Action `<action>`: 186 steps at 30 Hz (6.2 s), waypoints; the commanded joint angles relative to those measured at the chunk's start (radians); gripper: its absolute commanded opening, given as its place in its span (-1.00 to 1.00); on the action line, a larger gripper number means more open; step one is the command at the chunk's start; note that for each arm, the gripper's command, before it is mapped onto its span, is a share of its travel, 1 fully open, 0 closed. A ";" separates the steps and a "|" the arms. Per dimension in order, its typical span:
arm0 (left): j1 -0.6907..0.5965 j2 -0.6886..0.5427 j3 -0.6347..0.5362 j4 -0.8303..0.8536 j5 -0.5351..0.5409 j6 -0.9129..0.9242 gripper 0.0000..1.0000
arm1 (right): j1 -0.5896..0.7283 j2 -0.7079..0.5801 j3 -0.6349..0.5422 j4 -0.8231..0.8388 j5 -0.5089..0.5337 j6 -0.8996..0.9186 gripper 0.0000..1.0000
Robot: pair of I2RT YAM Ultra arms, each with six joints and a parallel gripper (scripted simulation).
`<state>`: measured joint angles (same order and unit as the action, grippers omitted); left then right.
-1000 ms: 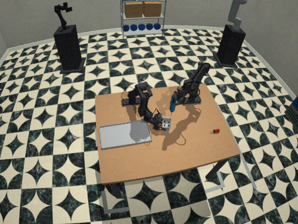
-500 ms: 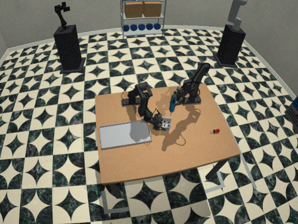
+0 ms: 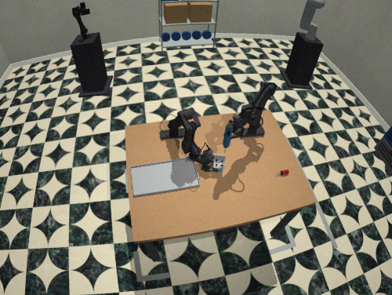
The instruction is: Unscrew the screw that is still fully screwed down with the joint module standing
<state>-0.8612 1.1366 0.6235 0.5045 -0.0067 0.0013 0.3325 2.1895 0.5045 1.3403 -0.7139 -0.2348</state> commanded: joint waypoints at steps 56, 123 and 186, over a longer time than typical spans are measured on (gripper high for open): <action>0.009 0.012 -0.033 0.195 -0.003 -0.023 -0.17 | 0.012 0.022 0.029 -0.016 -0.002 -0.003 0.17; 0.005 0.012 -0.056 0.187 -0.007 -0.024 -0.17 | 0.012 0.022 0.029 -0.016 -0.002 -0.003 0.17; 0.005 0.129 -0.173 0.367 -0.007 -0.024 -0.17 | 0.012 0.022 0.029 -0.016 -0.002 -0.003 0.17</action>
<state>-0.8612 1.2587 0.4522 0.7826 -0.0063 -0.0132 0.3325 2.1895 0.5045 1.3403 -0.7139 -0.2348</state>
